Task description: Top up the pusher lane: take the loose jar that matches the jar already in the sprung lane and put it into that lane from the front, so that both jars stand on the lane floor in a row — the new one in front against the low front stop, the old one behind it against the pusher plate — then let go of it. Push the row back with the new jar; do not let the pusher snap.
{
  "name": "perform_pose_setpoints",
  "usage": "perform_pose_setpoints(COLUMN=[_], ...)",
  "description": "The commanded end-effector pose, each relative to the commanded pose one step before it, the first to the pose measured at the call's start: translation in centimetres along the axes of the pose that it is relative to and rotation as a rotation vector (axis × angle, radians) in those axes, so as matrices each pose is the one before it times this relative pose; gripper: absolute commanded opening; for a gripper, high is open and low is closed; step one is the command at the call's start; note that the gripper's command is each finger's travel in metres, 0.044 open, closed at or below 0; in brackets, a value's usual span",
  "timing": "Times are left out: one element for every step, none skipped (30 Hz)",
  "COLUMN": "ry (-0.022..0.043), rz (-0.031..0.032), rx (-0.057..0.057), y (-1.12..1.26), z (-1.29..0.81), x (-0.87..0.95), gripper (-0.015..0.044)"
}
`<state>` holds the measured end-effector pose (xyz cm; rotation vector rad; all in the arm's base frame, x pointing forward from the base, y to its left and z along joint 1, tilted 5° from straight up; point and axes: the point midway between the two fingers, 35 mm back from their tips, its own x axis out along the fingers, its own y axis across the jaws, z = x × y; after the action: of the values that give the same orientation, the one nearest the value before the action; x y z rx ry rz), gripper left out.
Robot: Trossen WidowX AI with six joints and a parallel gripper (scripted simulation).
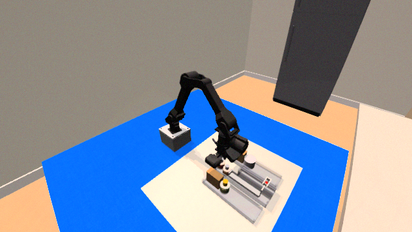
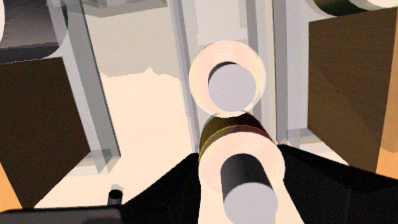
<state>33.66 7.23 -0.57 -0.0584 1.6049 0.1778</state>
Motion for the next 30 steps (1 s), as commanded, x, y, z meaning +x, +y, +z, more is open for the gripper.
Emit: perform_pose_setpoints(ry=[-0.03753,-0.00001,-0.00001,-0.00001,-0.00001,-0.00001,-0.00001,-0.00001,-0.00001,-0.00001,-0.00001,-0.00001,-0.00001,-0.00001,-0.00001,-0.00001,-0.00001,-0.00001,-0.00001,-0.00001,-0.00001,-0.00001,-0.00001,-0.00001,-0.00001,-0.00001,-0.00001,-0.00001,-0.00001,-0.00001], rz=[0.00236,0.0,0.0,0.0,0.0,0.0,0.0,0.0,0.0,0.0,0.0,0.0,0.0,0.0,0.0,0.0,0.0,0.0,0.0,0.0,0.0,0.0,0.0,0.0,0.0,0.0,0.0,0.0,0.0,0.0], rx=[-0.0041,0.0,0.0,0.0,0.0,0.0,0.0,0.0,0.0,0.0,0.0,0.0,0.0,0.0,0.0,0.0,0.0,0.0,0.0,0.0,0.0,0.0,0.0,0.0,0.0,0.0,0.0,0.0,0.0,0.0], y=[0.079,0.0,0.0,0.0,0.0,0.0,0.0,0.0,0.0,0.0,0.0,0.0,0.0,0.0,0.0,0.0,0.0,0.0,0.0,0.0,0.0,0.0,0.0,0.0,0.0,0.0,0.0,0.0,0.0,0.0], z=[1.167,0.013,0.013,0.013,0.013,0.013,0.013,0.013,0.013,0.013,0.013,0.013,0.013,0.013,0.013,0.013,0.013,0.013,0.013,0.013,0.013,0.013,0.013,0.013,0.013,0.013,0.013,0.013,0.013,0.013], x=[-0.517,0.0,0.0,0.0,0.0,0.0,0.0,0.0,0.0,0.0,0.0,0.0,0.0,0.0,0.0,0.0,0.0,0.0,0.0,0.0,0.0,0.0,0.0,0.0,0.0,0.0,0.0,0.0,0.0,0.0], gripper=[0.0,0.0,0.0,0.0,0.0,0.0,0.0,0.0,0.0,0.0,0.0,0.0,0.0,0.0,0.0,0.0,0.0,0.0,0.0,0.0,0.0,0.0,0.0,0.0,0.0,0.0,0.0,0.0,0.0,0.0])
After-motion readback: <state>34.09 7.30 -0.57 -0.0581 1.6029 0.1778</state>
